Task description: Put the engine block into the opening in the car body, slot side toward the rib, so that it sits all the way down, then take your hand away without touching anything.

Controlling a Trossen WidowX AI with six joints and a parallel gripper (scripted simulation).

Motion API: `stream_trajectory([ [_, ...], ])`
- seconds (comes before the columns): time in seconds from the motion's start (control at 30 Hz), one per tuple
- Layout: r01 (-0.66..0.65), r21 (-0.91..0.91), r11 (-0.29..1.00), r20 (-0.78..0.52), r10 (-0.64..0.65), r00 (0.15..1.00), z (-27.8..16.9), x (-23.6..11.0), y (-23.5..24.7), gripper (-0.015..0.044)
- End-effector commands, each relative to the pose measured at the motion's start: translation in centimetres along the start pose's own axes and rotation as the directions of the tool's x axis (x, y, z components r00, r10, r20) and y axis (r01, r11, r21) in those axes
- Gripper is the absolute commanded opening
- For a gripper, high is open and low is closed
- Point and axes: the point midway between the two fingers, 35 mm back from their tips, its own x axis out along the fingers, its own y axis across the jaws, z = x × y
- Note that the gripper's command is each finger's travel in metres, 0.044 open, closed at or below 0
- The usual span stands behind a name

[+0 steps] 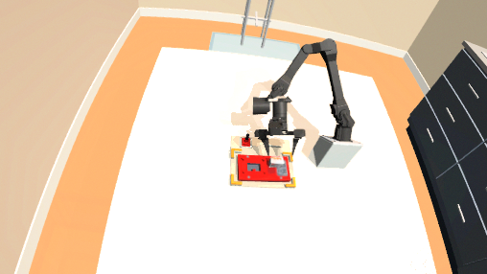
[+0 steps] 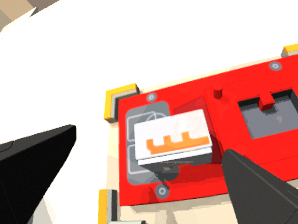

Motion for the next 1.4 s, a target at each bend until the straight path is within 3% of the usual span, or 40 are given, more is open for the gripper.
stream_trajectory([
  [0.0,0.003,0.120,0.993,-0.041,0.002,0.999,0.0,0.2,0.0,0.0440],
  [0.3,0.055,0.399,0.915,-0.135,0.000,0.991,0.2,0.5,0.3,0.0440],
  [0.6,0.156,0.631,0.760,-0.228,-0.011,0.974,0.4,0.8,0.6,0.0440],
  [0.97,0.311,0.816,0.487,-0.334,-0.042,0.942,0.7,0.9,0.8,0.0440],
  [1.37,0.449,0.886,0.115,-0.441,-0.091,0.893,1.1,0.9,1.0,0.0440],
])
